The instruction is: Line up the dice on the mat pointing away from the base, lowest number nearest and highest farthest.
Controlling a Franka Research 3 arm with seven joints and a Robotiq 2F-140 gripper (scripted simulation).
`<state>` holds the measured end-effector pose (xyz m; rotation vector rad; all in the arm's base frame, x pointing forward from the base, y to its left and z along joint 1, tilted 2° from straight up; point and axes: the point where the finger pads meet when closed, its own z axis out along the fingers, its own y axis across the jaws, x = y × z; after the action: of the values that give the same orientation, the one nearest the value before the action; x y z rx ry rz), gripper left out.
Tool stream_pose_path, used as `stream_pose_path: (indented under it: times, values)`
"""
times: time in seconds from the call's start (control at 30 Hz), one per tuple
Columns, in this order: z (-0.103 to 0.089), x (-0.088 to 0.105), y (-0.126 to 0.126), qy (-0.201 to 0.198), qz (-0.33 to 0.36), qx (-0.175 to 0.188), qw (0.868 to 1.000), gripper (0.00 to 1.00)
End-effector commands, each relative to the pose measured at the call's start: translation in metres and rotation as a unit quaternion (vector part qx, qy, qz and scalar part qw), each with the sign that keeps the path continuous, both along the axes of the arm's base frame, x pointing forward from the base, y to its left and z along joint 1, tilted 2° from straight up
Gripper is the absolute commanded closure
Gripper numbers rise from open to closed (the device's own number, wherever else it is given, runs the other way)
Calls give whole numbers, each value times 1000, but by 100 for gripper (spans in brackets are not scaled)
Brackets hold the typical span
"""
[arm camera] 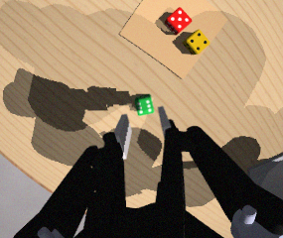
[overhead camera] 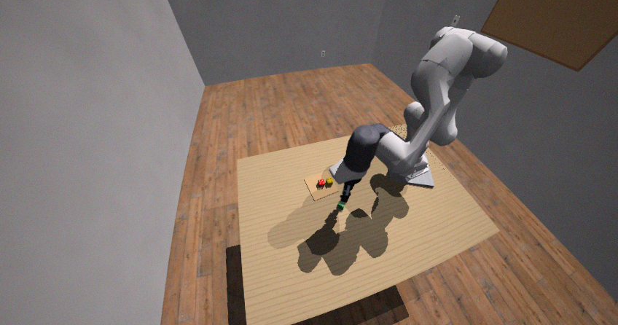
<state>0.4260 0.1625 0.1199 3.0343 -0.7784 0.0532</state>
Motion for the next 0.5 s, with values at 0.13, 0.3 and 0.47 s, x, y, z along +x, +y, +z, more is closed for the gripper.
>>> stream_pose_path:
  times: [0.13,0.3,0.47]
  values:
    - [-1,0,0,-1,1,2,1000,72]
    - [-4,0,0,-1,1,2,1000,72]
    - [-7,0,0,-1,1,2,1000,72]
